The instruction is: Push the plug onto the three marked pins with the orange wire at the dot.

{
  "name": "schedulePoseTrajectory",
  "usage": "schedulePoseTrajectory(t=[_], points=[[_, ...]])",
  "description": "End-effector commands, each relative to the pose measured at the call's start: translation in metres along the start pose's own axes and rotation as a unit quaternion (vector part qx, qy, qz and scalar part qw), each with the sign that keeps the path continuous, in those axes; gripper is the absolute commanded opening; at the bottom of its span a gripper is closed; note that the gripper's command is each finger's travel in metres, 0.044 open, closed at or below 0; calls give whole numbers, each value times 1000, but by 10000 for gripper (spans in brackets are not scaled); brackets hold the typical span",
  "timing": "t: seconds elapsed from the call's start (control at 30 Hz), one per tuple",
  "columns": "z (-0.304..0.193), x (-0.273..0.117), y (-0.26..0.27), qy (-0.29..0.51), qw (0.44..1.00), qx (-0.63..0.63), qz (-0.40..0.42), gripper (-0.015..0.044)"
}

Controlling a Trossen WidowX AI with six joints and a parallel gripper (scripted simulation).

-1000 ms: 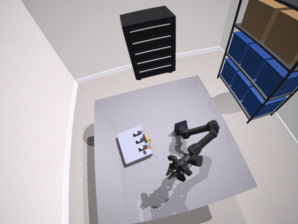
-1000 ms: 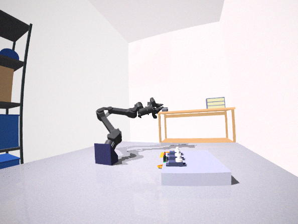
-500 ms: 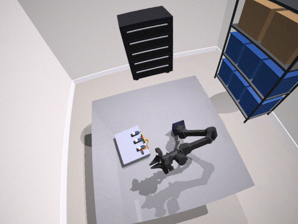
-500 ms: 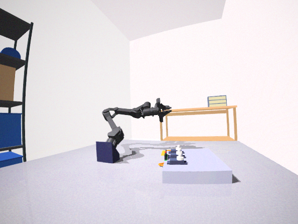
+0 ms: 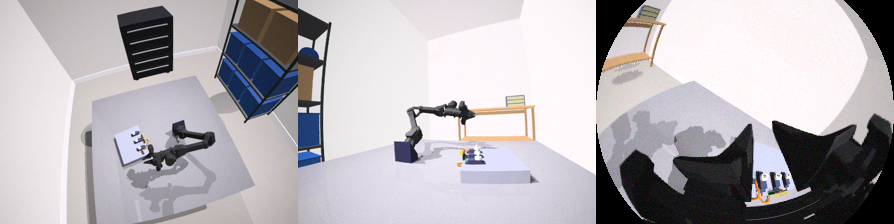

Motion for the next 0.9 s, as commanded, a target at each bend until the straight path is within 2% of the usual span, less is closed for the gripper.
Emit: schedulePoseTrajectory(t=[0.0, 0.43, 0.87], points=[[-6, 13, -3, 51, 998, 35, 10, 115], [-26, 47, -12, 197, 969, 147, 18, 115], [-49, 73, -24, 333, 903, 272, 3, 115]])
Point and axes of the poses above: the point midway between the two fingers, 35 mm back from their tips, its own x axis out along the fingers, its own y axis across the jaws, z = x × y, the point moved 8 cm from there along -x, back along the fingers, and after that the axes turned 1 degree about -x, right-handed, at the moved point
